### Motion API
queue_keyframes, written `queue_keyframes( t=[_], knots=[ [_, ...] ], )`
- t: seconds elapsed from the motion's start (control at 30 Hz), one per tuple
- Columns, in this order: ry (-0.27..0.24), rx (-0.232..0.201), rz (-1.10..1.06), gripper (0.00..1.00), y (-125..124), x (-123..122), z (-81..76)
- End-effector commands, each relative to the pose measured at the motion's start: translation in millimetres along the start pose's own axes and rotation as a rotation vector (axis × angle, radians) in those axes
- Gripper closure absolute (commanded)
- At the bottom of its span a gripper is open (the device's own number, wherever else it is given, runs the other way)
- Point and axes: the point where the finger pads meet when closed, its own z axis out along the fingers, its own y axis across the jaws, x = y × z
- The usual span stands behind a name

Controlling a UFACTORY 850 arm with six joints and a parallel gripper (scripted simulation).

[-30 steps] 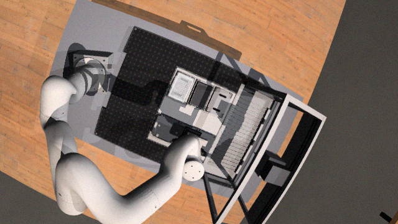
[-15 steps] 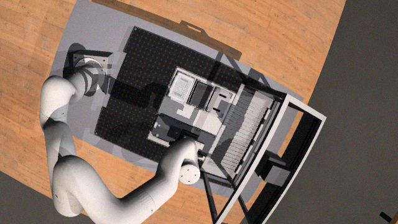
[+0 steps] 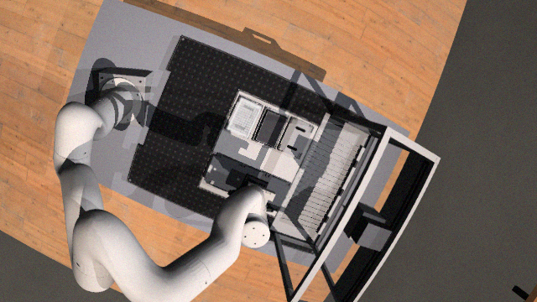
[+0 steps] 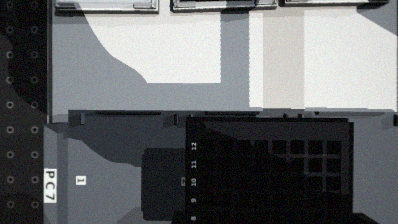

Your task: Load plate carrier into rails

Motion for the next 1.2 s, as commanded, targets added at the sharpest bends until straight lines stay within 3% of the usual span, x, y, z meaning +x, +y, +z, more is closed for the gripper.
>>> queue_keyframes(
  t=[0.0, 1.17],
  knots=[
    [0.0, -0.003, 0.0, 1.0, 1.2, -0.1, 5.7],
    [0.0, -0.003, 0.0, 1.0, 1.3, -0.2, 57.4]
  ],
)
